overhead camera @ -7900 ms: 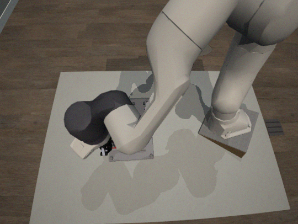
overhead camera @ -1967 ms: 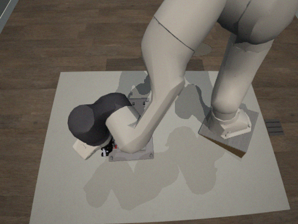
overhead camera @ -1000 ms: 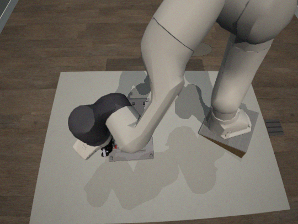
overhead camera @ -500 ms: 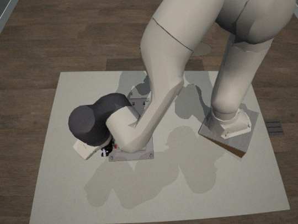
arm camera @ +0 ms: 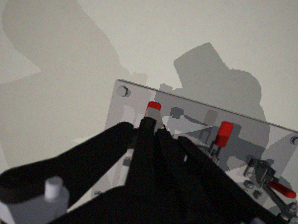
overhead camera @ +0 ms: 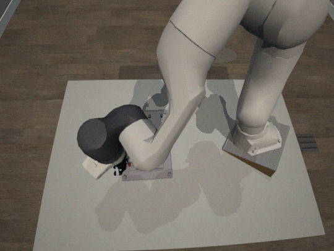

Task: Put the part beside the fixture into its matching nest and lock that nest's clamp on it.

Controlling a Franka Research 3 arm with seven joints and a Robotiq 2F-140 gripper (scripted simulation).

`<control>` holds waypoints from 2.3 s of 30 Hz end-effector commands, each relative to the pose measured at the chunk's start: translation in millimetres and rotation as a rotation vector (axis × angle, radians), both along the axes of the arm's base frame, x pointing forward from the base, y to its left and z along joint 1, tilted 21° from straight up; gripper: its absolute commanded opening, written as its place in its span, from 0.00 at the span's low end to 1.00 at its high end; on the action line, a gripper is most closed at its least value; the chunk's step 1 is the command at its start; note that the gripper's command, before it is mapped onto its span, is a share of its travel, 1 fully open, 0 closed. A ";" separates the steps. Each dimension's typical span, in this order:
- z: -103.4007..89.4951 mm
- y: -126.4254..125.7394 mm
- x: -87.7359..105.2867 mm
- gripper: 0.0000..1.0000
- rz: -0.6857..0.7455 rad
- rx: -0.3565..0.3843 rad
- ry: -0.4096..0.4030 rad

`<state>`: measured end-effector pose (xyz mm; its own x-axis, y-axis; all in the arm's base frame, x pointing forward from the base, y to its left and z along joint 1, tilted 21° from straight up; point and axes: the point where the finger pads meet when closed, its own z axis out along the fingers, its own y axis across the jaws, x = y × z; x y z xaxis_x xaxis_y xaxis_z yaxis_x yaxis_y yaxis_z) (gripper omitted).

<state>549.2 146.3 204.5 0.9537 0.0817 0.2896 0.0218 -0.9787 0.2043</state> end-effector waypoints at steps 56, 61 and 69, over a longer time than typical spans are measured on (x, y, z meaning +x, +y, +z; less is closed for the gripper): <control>65.3 12.8 -21.7 0.00 -0.004 0.000 0.000; 65.3 12.8 -21.7 0.00 -0.004 0.000 0.000; 65.3 12.8 -21.7 0.00 -0.004 0.000 0.000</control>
<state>528.0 158.5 269.3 0.9537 0.0744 0.2915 0.0139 -0.9788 0.2046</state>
